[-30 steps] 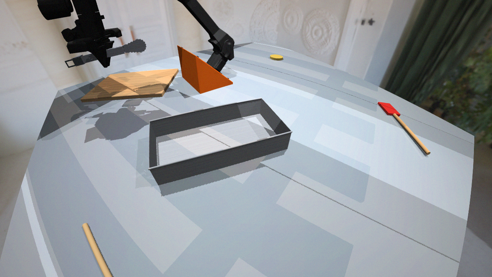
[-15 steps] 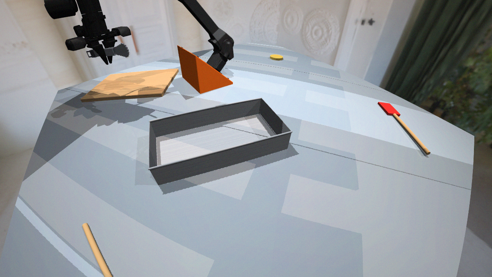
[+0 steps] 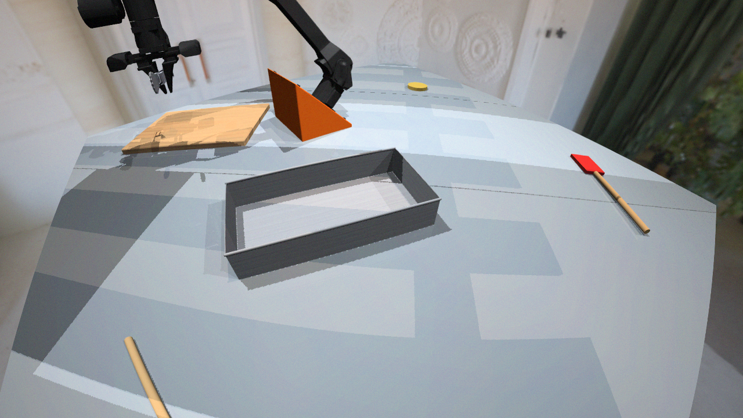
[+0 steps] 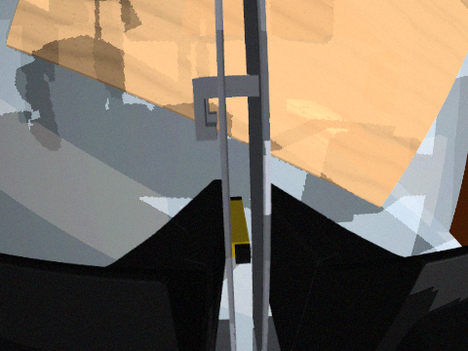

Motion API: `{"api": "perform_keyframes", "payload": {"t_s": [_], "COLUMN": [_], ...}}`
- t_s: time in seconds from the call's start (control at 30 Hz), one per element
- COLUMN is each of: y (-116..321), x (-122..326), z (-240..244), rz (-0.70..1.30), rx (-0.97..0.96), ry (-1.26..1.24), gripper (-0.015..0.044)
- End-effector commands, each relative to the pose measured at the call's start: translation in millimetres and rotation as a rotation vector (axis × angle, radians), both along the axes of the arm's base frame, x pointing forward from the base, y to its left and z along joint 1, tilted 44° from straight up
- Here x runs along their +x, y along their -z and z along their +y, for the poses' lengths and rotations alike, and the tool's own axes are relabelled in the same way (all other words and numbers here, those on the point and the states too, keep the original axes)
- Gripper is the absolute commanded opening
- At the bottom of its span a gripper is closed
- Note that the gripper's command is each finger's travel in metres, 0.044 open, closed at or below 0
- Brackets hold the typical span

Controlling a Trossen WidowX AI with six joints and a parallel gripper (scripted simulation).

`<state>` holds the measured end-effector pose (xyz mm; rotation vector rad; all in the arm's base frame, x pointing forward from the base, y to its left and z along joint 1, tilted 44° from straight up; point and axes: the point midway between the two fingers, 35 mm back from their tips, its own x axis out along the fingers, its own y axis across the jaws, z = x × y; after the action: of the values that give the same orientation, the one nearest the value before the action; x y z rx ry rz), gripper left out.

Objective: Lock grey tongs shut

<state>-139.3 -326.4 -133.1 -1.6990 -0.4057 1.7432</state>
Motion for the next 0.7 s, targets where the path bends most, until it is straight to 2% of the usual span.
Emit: {"api": "perform_keyframes", "payload": {"t_s": [0.0, 0.67], "y": [-5.3, -11.6], "x": [-8.9, -48.5], "z": [1.5, 22.5], "rz": [0.1, 0.599], "rx": [0.001, 0.059], "ry": [0.108, 0.697], "gripper": [-0.015, -0.015]}}
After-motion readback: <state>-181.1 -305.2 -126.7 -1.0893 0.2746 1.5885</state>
